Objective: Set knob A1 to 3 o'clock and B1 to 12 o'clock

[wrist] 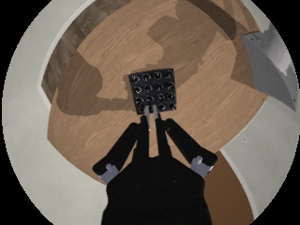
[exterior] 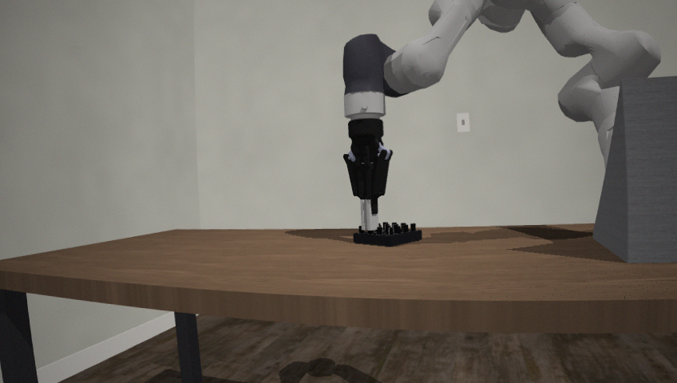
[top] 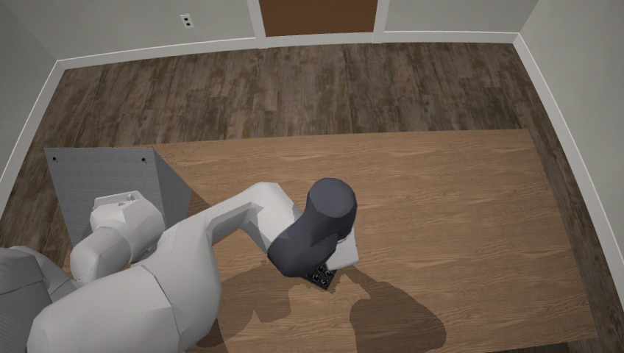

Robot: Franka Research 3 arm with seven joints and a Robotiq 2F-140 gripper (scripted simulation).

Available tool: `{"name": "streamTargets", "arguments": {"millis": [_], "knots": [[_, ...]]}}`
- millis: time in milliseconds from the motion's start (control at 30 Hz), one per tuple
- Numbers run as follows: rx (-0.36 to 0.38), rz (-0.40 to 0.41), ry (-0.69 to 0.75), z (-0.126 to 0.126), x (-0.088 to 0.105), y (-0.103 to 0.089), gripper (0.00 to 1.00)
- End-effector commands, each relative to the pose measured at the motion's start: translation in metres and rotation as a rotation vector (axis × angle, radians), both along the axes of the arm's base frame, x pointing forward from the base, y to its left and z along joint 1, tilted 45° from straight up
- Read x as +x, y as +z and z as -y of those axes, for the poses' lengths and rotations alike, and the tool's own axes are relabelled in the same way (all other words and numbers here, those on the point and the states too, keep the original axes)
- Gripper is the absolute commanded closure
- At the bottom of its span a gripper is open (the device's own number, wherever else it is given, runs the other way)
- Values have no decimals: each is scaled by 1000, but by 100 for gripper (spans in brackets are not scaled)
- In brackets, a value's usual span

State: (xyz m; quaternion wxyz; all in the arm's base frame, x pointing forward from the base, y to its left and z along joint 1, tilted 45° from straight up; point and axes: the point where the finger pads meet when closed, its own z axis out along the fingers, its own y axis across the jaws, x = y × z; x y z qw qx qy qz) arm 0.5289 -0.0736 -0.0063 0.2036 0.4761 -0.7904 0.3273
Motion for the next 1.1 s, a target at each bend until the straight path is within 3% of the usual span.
{"name": "streamTargets", "arguments": {"millis": [0, 1067], "knots": [[-2, 2, -3, 2, 0, 0, 95], [-1, -20, 19, 2, 0, 0, 95]]}}
